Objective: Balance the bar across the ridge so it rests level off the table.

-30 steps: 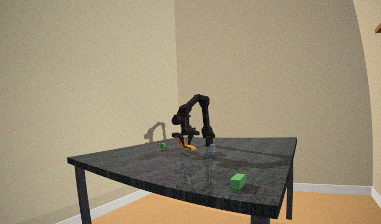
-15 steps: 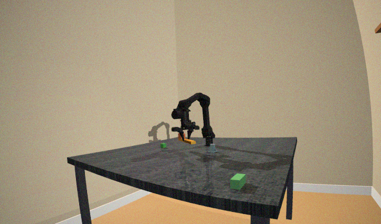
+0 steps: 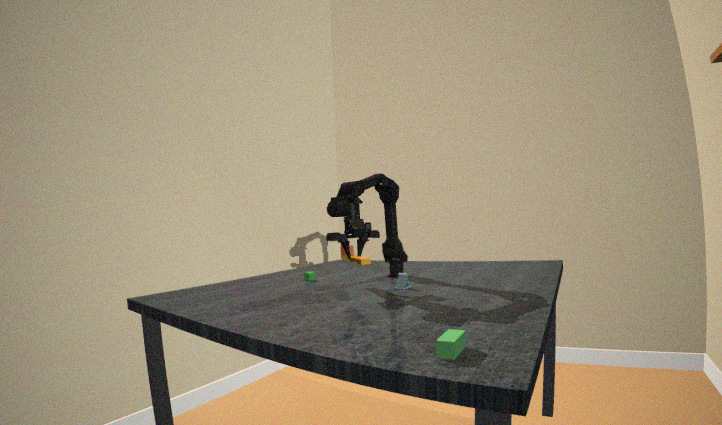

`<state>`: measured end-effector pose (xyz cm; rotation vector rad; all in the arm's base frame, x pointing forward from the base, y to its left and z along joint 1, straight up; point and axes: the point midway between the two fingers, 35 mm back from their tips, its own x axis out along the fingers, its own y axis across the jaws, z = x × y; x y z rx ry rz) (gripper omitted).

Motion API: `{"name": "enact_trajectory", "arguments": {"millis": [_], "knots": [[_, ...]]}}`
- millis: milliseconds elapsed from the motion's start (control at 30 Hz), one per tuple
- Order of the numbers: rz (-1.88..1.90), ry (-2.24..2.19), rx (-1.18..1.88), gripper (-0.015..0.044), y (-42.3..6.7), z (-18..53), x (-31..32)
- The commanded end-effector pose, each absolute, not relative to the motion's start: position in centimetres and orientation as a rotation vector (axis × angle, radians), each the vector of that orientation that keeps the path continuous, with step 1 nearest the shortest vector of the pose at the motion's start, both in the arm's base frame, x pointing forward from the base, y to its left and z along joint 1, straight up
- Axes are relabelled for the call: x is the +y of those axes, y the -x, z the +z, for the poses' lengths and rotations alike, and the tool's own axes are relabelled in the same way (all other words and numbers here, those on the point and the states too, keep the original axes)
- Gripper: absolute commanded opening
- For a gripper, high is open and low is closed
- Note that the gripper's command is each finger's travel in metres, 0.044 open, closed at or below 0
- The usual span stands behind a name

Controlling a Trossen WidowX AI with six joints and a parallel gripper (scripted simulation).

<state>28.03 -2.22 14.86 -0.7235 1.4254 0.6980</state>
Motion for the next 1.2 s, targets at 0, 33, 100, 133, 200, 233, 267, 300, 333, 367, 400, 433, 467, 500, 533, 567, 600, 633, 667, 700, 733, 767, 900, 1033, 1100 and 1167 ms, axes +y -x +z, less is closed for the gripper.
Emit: {"name": "enact_trajectory", "arguments": {"millis": [0, 33, 100, 133, 200, 233, 267, 300, 333, 367, 400, 433, 467, 500, 533, 567, 600, 633, 667, 700, 733, 767, 900, 1033, 1100, 1167], "knots": [[0.654, 0.674, 1.441, 0.0, -28.2, 15.0, -0.9], [0.639, 0.658, 1.445, 0.0, -28.3, 15.0, -0.5], [0.609, 0.626, 1.454, 0.0, -28.4, 15.0, 0.2], [0.593, 0.609, 1.459, 0.0, -28.4, 15.1, 0.6], [0.562, 0.576, 1.467, 0.0, -28.5, 15.1, 1.3], [0.546, 0.56, 1.471, 0.0, -28.5, 15.1, 1.7], [0.531, 0.543, 1.475, 0.0, -28.5, 15.1, 2.1], [0.515, 0.526, 1.479, 0.0, -28.5, 15.1, 2.4], [0.5, 0.51, 1.483, 0.0, -28.6, 15.1, 2.8], [0.484, 0.493, 1.486, 0.0, -28.6, 15.1, 3.2], [0.468, 0.477, 1.49, 0.0, -28.6, 15.1, 3.6], [0.453, 0.46, 1.493, 0.0, -28.6, 15.1, 3.9], [0.437, 0.443, 1.497, 0.0, -28.6, 15.1, 4.3], [0.421, 0.426, 1.5, 0.0, -28.6, 15.1, 4.7], [0.405, 0.409, 1.503, 0.0, -28.6, 15.1, 5.1], [0.389, 0.391, 1.506, 0.0, -28.5, 15.2, 5.4], [0.372, 0.374, 1.509, 0.0, -28.5, 15.2, 5.8], [0.356, 0.356, 1.512, 0.0, -28.5, 15.2, 6.2], [0.339, 0.339, 1.515, 0.0, -28.5, 15.2, 6.6], [0.322, 0.321, 1.517, 0.0, -28.4, 15.2, 7.0], [0.306, 0.303, 1.52, 0.0, -28.4, 15.2, 7.3], [0.289, 0.285, 1.522, 0.0, -28.3, 15.2, 7.7], [0.222, 0.214, 1.531, 0.0, -28.1, 15.2, 9.2], [0.152, 0.139, 1.537, 0.0, -27.8, 15.3, 10.7], [0.116, 0.101, 1.54, 0.0, -27.6, 15.3, 11.4], [0.077, 0.06, 1.542, 0.0, -27.4, 15.3, 12.2]]}}
